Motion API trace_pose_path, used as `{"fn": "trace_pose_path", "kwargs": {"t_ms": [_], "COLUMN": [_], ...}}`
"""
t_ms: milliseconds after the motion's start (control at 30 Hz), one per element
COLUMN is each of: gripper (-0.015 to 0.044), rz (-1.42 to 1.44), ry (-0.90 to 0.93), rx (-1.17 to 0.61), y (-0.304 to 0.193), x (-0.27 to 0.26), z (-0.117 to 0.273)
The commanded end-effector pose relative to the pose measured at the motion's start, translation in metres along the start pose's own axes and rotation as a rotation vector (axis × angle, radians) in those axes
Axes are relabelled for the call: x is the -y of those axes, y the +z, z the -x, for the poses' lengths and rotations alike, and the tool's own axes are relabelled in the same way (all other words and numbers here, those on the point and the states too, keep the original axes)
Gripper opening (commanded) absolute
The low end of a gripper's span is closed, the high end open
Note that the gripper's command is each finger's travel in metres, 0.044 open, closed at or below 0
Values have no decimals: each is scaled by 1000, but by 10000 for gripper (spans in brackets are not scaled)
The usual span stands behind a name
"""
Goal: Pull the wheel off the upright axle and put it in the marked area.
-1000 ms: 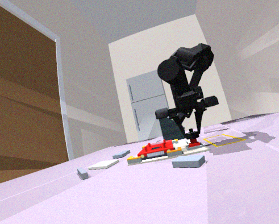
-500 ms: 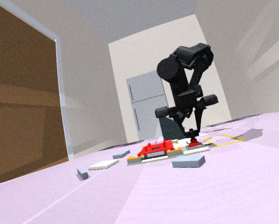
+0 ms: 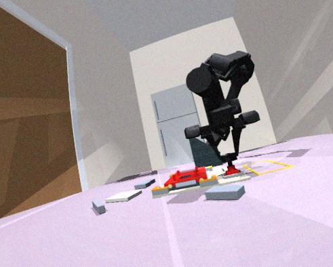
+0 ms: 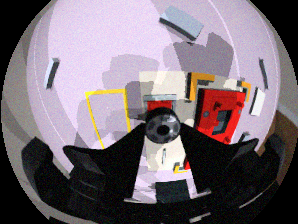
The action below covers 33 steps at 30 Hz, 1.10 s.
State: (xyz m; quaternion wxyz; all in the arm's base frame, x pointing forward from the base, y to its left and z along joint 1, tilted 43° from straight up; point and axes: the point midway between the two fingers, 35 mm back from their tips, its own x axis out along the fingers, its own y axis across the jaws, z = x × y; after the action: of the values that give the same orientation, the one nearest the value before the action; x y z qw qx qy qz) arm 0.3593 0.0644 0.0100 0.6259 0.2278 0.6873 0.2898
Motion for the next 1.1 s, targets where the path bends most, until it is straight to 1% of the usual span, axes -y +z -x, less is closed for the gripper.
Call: {"fn": "trace_pose_path", "kwargs": {"t_ms": [0,1067], "gripper": [0,0], "rz": [3,1], "ry": [-5,-4], "rx": [11,13], "y": [2,2], "x": [2,1], "z": [5,16]}}
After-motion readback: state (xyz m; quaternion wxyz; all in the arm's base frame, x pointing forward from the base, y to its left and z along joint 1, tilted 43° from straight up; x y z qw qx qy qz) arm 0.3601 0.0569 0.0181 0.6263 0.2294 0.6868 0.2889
